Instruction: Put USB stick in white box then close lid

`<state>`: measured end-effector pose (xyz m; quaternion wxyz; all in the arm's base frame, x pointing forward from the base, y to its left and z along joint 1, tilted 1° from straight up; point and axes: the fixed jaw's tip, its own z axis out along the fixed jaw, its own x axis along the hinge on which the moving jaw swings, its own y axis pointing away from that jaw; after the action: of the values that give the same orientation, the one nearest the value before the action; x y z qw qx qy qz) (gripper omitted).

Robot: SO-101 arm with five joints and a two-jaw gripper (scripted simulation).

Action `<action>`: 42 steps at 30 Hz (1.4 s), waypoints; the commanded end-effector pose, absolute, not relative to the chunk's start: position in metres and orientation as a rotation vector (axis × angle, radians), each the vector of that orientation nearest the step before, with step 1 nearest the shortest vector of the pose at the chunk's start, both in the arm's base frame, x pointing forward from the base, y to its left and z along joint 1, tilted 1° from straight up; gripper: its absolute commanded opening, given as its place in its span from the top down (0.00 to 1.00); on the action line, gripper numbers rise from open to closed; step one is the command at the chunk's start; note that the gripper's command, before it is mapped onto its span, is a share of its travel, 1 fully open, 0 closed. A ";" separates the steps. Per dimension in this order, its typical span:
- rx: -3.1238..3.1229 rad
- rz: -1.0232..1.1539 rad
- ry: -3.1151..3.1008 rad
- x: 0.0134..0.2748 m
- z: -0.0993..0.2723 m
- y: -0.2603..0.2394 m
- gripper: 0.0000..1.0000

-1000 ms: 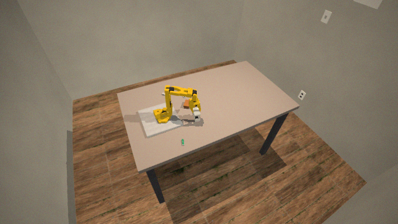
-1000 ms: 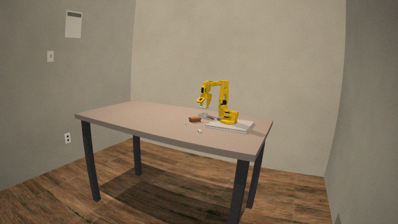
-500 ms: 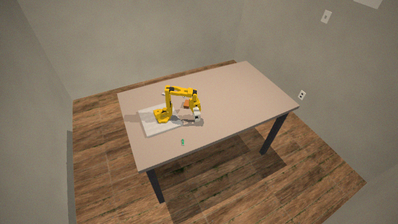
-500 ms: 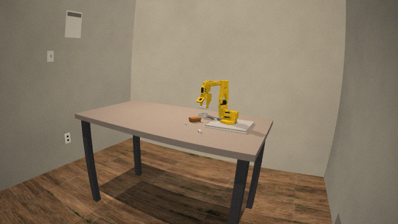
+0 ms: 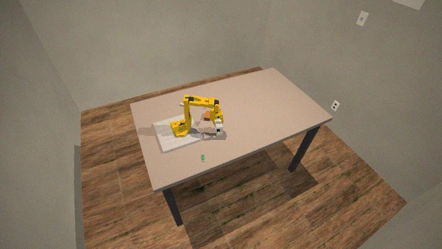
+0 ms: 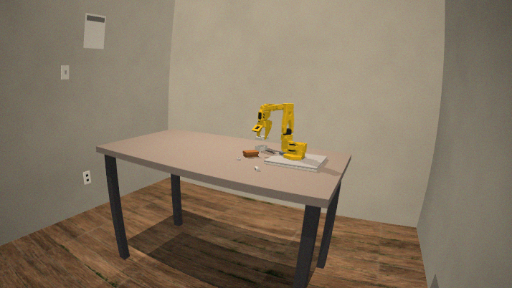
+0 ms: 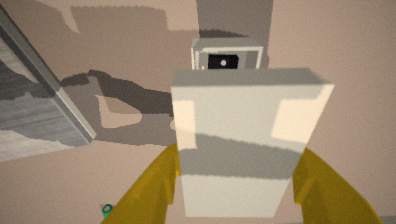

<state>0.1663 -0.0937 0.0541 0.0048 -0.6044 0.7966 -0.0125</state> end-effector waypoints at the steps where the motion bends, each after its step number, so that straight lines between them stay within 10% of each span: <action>1: -1.892 -0.019 2.501 0.167 0.053 -0.092 0.77; 42: -1.891 -0.019 2.502 0.168 0.043 -0.092 0.77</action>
<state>0.1693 -0.0949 0.0491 0.0072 -0.6032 0.7973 -0.0178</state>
